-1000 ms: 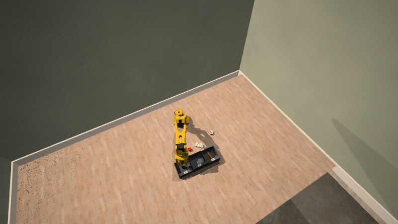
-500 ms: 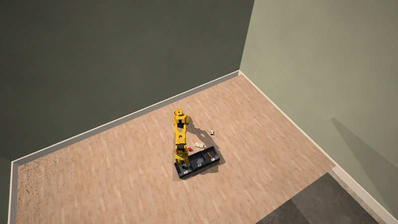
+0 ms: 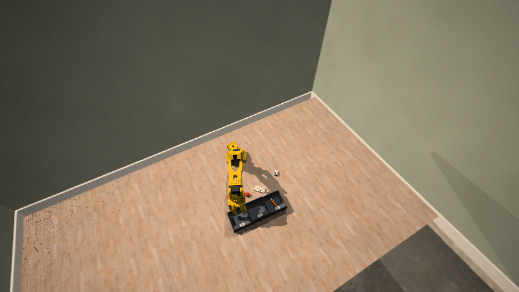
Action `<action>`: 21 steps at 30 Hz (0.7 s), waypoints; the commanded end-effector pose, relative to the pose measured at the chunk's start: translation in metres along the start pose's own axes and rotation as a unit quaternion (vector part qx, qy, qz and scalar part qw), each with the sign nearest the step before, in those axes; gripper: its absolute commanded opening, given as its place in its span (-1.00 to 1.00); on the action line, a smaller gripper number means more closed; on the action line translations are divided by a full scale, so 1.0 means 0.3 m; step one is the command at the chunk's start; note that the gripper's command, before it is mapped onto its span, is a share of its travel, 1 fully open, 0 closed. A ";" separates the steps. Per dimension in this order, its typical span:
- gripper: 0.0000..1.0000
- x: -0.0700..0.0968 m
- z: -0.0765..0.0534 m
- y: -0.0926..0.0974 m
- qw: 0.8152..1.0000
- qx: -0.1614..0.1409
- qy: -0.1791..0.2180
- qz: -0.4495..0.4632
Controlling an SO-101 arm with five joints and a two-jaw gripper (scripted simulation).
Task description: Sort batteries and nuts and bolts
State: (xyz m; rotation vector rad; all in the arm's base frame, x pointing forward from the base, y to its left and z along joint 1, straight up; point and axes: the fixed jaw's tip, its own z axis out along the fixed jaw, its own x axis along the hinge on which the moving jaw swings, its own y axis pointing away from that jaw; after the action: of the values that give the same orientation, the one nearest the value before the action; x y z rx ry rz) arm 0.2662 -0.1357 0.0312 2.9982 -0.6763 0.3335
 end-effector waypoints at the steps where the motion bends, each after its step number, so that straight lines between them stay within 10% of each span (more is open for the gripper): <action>1: -0.65 0.054 -0.117 0.010 0.999 -0.001 0.052 0.000; 21: -0.65 0.044 -0.189 0.009 0.999 -0.001 0.052 0.000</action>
State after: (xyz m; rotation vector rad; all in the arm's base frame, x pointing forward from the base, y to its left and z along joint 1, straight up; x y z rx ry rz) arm 0.2614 -0.1334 0.0696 2.9892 -0.6742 0.3688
